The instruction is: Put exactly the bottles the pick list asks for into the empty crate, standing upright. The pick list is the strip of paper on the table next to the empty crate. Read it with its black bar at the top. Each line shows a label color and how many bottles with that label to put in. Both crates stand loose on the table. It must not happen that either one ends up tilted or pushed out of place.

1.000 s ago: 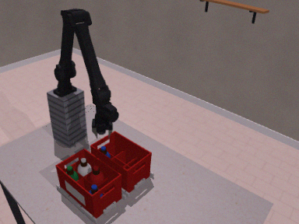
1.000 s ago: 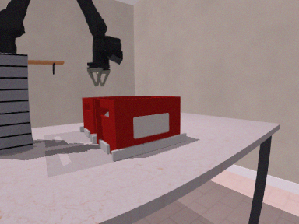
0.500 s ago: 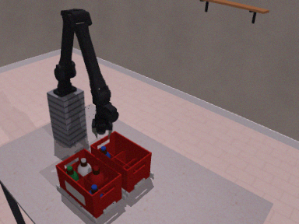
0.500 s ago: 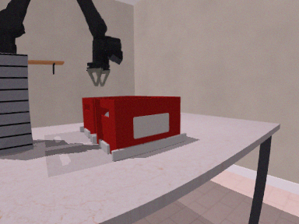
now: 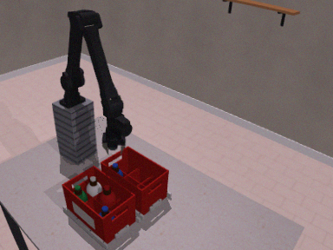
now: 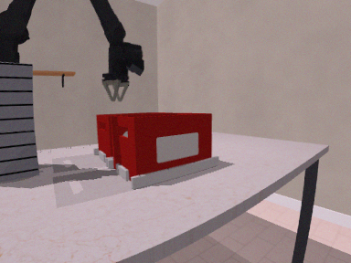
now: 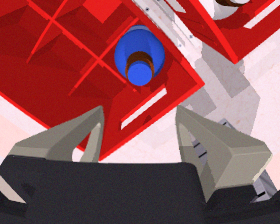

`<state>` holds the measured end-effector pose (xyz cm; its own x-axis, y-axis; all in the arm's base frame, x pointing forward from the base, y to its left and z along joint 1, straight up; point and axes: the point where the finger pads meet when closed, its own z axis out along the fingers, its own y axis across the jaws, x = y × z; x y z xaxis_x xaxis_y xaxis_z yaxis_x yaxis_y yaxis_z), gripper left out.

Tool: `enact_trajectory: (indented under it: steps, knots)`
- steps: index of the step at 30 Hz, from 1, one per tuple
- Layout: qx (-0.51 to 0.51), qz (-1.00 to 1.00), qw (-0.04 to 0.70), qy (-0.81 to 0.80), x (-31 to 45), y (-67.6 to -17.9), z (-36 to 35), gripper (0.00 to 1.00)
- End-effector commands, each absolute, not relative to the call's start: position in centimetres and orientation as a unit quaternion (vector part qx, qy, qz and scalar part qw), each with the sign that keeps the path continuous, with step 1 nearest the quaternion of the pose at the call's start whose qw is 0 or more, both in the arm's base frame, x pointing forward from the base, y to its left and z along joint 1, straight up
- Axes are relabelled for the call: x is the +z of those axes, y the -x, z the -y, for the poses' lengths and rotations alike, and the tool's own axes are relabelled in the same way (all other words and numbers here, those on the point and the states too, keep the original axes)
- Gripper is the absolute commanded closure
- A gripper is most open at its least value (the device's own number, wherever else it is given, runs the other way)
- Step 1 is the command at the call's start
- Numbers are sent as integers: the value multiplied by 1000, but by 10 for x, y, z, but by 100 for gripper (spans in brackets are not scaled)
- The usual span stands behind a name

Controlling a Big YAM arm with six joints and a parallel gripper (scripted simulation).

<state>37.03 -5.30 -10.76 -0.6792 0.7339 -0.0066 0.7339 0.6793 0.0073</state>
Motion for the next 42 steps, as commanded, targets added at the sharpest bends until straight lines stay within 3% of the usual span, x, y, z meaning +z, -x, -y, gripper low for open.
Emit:
enact_trajectory:
  steps: [1, 42]
  knots:
    - [2, -912, 5, -410, -113, -372, 56, 39]
    - [5, -915, 13, -403, -105, -380, 55, 39]
